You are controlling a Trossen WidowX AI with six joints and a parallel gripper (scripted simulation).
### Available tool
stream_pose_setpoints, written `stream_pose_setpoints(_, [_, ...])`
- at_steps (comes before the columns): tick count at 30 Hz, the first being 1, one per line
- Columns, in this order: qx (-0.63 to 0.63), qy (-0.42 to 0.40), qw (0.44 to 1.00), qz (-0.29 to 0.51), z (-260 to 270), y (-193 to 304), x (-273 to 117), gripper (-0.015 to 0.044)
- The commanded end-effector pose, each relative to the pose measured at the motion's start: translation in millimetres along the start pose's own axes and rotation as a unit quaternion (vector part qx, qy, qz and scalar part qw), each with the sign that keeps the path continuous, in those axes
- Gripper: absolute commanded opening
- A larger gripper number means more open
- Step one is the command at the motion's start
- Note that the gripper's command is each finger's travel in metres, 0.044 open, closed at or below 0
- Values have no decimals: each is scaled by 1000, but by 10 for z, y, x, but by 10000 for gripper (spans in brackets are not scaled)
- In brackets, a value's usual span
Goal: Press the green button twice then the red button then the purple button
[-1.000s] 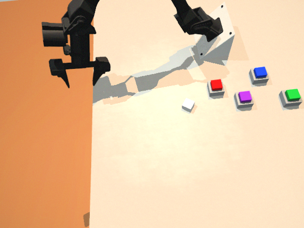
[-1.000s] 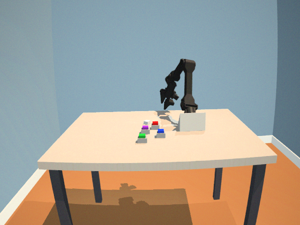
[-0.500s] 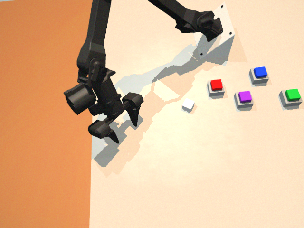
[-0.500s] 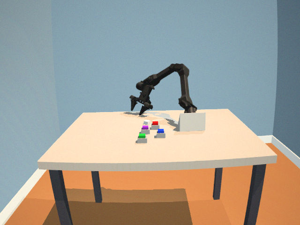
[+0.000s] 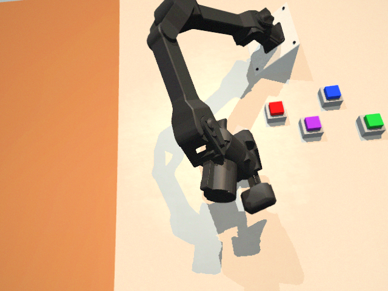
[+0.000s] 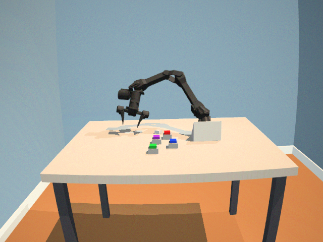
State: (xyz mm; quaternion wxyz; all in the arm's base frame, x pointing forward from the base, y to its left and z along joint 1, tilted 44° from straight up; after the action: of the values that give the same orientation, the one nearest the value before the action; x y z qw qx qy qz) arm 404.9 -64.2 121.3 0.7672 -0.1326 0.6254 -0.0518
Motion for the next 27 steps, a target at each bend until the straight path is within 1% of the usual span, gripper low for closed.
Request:
stream_pose_setpoints(1, [-114, 52, 992, 2, 23, 635, 175, 400])
stream_pose_setpoints(5, [-225, 97, 969, -4, -48, 1248, 307, 400])
stream_pose_setpoints(9, [-335, 139, 932, -19, -208, 1828, 410, 400])
stream_pose_setpoints(13, [-441, 176, 879, -42, -446, 2361, 491, 400])
stream_pose_setpoints(18, [-562, 216, 794, -83, -833, 2942, 568, 400])
stream_pose_setpoints(20, [-599, 228, 761, -99, -979, 3113, 590, 400])
stream_pose_setpoints(22, [-621, 234, 740, -109, -1070, 3209, 603, 400])
stream_pose_setpoints(27, [-628, 236, 733, -113, -1101, 3241, 607, 400])
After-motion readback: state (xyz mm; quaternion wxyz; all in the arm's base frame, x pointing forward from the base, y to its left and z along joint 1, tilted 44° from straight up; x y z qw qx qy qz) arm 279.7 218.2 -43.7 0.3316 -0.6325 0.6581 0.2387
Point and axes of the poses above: the point midway between the two fingers, 35 mm back from their tips, its own x axis out along the fingers, its own z axis across the jaws, y = z × x, the point moved 1 cm from there along -x, back along the fingers, and after that the axes turned 5 degrees about x, right-handed, at the moved point
